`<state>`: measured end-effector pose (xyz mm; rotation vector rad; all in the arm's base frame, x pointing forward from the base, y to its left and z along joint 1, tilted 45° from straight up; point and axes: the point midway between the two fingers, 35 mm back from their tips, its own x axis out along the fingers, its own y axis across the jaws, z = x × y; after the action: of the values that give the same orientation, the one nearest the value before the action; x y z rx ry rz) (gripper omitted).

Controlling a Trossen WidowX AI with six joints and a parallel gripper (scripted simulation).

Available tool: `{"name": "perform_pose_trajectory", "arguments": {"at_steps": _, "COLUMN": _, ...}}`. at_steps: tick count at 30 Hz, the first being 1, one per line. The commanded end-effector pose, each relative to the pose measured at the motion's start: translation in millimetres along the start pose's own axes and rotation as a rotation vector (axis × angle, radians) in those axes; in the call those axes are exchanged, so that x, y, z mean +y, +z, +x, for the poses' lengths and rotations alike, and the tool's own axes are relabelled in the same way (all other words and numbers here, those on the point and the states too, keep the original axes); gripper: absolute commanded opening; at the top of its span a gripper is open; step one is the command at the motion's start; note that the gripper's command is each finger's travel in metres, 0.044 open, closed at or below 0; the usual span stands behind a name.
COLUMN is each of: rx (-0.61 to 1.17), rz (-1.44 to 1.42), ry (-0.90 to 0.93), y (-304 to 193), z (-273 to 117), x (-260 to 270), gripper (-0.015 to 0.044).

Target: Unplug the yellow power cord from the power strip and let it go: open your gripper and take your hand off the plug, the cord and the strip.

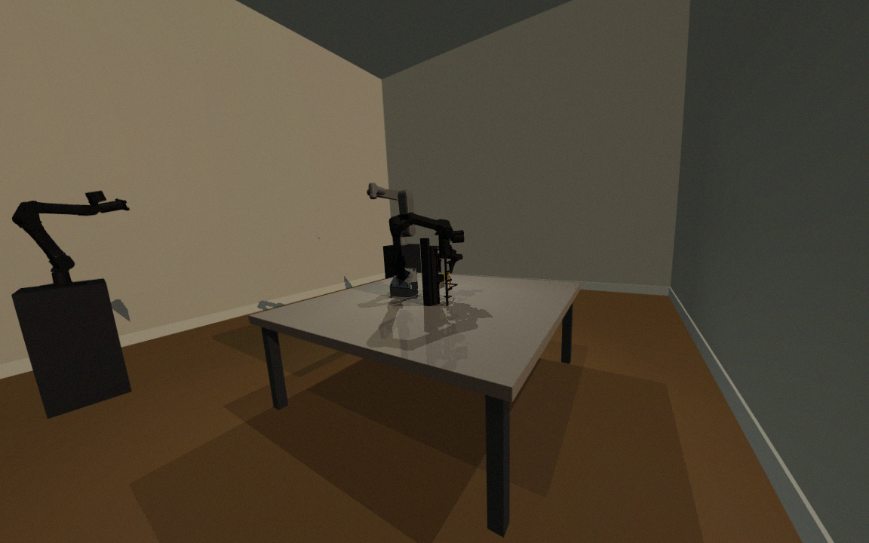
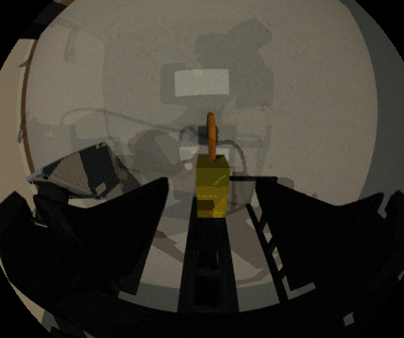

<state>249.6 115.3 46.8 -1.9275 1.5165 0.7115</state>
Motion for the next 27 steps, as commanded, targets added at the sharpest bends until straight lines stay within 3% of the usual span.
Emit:
{"name": "perform_pose_trajectory", "arguments": {"at_steps": 1, "rx": -0.001, "rz": -0.001, "ry": -0.003, "y": 12.0, "z": -2.7, "x": -1.2, "gripper": 0.0420}}
{"name": "perform_pose_trajectory", "arguments": {"at_steps": 7, "rx": -0.003, "rz": 0.000, "ry": -0.003, "y": 59.1, "z": -12.0, "x": 0.1, "gripper": 0.0440}}
{"name": "perform_pose_trajectory", "arguments": {"at_steps": 27, "rx": -0.003, "rz": 0.000, "ry": -0.003, "y": 59.1, "z": -12.0, "x": 0.1, "gripper": 0.0440}}
